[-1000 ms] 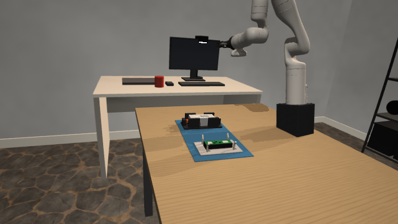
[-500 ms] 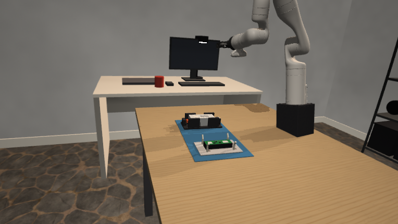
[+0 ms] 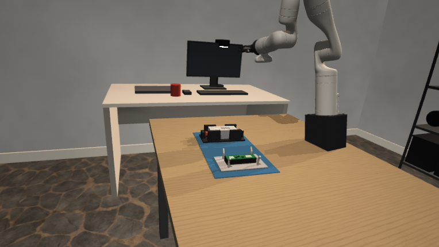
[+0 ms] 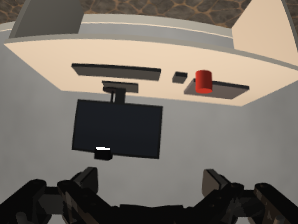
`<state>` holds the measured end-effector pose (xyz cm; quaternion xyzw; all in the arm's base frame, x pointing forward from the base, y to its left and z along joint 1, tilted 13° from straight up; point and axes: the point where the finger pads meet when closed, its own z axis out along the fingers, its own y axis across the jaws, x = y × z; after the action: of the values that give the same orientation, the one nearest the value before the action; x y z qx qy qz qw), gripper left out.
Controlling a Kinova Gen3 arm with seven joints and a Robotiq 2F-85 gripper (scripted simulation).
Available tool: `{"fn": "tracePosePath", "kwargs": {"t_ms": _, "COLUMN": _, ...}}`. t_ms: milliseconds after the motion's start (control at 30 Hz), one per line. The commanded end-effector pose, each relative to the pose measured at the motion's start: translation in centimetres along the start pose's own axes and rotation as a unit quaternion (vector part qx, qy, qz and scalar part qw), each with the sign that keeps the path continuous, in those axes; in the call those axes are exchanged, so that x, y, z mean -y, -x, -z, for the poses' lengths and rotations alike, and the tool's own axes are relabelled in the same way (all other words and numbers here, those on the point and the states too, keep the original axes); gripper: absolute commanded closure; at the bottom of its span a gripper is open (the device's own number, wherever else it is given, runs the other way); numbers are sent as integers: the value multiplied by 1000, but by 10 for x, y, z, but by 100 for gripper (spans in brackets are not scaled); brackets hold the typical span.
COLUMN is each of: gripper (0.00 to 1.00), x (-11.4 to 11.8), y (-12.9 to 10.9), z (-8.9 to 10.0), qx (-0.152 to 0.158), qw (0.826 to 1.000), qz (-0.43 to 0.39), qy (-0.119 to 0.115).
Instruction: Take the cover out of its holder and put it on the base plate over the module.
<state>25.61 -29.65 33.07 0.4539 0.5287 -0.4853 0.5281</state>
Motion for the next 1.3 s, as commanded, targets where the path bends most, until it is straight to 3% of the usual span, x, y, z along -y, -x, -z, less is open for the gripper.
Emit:
{"fn": "tracePosePath", "kwargs": {"t_ms": 0, "gripper": 0, "x": -3, "y": 0, "z": 3, "qx": 21, "qw": 995, "qz": 2, "qy": 97}}
{"fn": "tracePosePath", "kwargs": {"t_ms": 33, "gripper": 0, "x": -1, "y": 1, "z": 1, "qx": 3, "qw": 1000, "qz": 0, "qy": 10}}
{"fn": "tracePosePath", "kwargs": {"t_ms": 333, "gripper": 0, "x": -2, "y": 1, "z": 3, "qx": 21, "qw": 995, "qz": 2, "qy": 97}}
{"fn": "tracePosePath", "kwargs": {"t_ms": 567, "gripper": 0, "x": -2, "y": 1, "z": 3, "qx": 21, "qw": 995, "qz": 2, "qy": 97}}
{"fn": "tracePosePath", "kwargs": {"t_ms": 600, "gripper": 0, "x": -5, "y": 1, "z": 5, "qx": -6, "qw": 1000, "qz": 7, "qy": 8}}
{"fn": "tracePosePath", "kwargs": {"t_ms": 900, "gripper": 0, "x": -42, "y": -4, "z": 44, "qx": -59, "qw": 994, "qz": 65, "qy": 59}}
{"fn": "tracePosePath", "kwargs": {"t_ms": 1133, "gripper": 0, "x": -42, "y": -4, "z": 44, "qx": -59, "qw": 994, "qz": 65, "qy": 59}}
{"fn": "tracePosePath", "kwargs": {"t_ms": 1267, "gripper": 0, "x": -56, "y": -7, "z": 59, "qx": -80, "qw": 989, "qz": 95, "qy": 78}}
